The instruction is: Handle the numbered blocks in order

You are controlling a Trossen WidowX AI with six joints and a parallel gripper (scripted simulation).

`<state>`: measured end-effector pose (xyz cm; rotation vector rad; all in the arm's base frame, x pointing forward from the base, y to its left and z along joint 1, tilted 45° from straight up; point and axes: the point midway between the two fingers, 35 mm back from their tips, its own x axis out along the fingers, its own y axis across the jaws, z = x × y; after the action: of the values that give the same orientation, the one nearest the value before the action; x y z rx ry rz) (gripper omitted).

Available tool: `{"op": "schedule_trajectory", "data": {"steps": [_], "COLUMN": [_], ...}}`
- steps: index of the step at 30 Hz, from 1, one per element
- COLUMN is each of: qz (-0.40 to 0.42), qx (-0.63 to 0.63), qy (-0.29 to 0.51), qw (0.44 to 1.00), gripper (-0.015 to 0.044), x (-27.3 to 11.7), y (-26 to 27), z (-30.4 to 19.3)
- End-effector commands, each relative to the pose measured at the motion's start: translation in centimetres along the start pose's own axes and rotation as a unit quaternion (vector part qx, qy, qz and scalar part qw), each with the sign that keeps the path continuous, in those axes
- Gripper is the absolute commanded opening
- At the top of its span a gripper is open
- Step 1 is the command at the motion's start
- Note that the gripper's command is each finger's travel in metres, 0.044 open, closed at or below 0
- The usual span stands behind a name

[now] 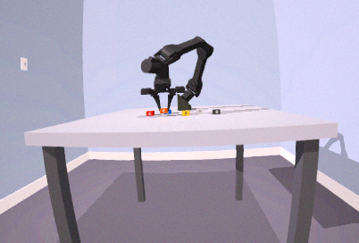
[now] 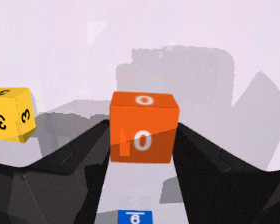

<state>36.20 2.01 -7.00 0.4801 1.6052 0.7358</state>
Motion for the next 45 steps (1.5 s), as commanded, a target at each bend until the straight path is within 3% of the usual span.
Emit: {"op": "schedule_trajectory", "data": {"steps": [1,26,37,41,45], "qz": [-0.002,-0.001,-0.001,-0.001,-0.002], "qx": [-0.002,-0.002,-0.002,-0.002,-0.001], "qy": [0.002,0.002,0.002,0.002,0.002], "qw": [1.0,1.0,1.0,1.0,1.0], "gripper": [0.012,0.012,0.04,0.04,0.04], "x": [-0.1,1.4,1.4,1.1,-2.2], "y": [0.0,0.0,0.0,0.0,0.0], "z": [-0.1,-0.1,-0.1,0.0,0.0]}}
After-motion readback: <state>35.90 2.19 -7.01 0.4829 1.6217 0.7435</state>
